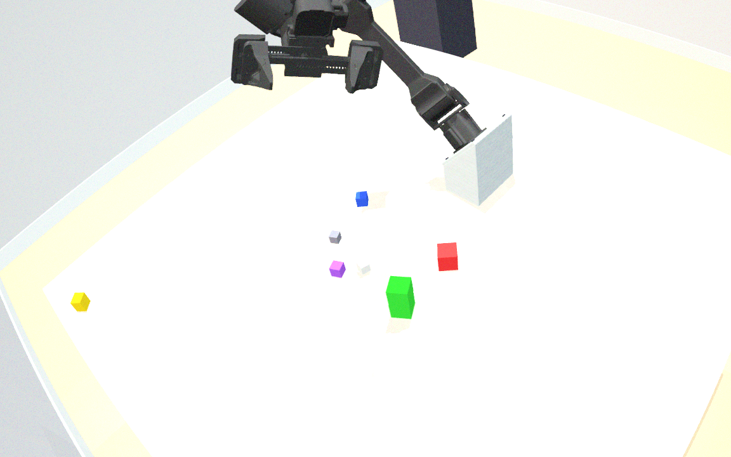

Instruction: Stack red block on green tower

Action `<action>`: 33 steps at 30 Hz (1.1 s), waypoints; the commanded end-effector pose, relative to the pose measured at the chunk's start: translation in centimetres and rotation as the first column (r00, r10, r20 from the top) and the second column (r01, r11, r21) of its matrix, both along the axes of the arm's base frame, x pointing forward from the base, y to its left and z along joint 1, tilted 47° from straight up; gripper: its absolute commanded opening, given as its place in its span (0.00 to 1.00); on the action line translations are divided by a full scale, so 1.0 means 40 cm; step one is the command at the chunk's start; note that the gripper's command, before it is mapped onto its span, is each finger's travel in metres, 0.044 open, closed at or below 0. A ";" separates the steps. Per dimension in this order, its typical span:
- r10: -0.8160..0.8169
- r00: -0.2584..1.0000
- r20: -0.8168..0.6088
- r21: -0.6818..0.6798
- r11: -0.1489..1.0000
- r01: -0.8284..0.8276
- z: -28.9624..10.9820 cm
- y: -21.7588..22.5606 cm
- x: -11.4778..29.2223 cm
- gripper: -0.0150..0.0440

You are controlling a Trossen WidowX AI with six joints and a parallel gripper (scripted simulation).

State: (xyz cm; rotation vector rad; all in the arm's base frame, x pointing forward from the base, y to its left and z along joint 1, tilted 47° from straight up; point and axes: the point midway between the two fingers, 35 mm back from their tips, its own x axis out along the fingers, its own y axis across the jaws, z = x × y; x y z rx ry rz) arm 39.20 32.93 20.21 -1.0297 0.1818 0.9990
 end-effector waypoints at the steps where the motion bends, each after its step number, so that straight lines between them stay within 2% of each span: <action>1: -0.184 0.957 -0.224 -0.125 0.979 0.159 -0.184 -0.051 -0.036 1.00; 6: -0.452 0.805 -0.386 -0.344 0.880 0.329 -0.381 -0.143 -0.114 1.00; 10: -0.670 0.634 -0.387 -0.548 0.720 0.426 -0.509 -0.244 -0.199 1.00; 16: -0.896 0.404 -0.187 -0.780 0.385 0.493 -0.612 -0.415 -0.323 1.00; 22: -0.956 0.264 0.127 -0.861 0.027 0.509 -0.631 -0.572 -0.430 1.00; 24: -0.953 0.255 0.163 -0.860 -0.010 0.510 -0.629 -0.588 -0.440 1.00; 33: -0.953 0.255 0.163 -0.860 -0.010 0.510 -0.628 -0.587 -0.440 1.00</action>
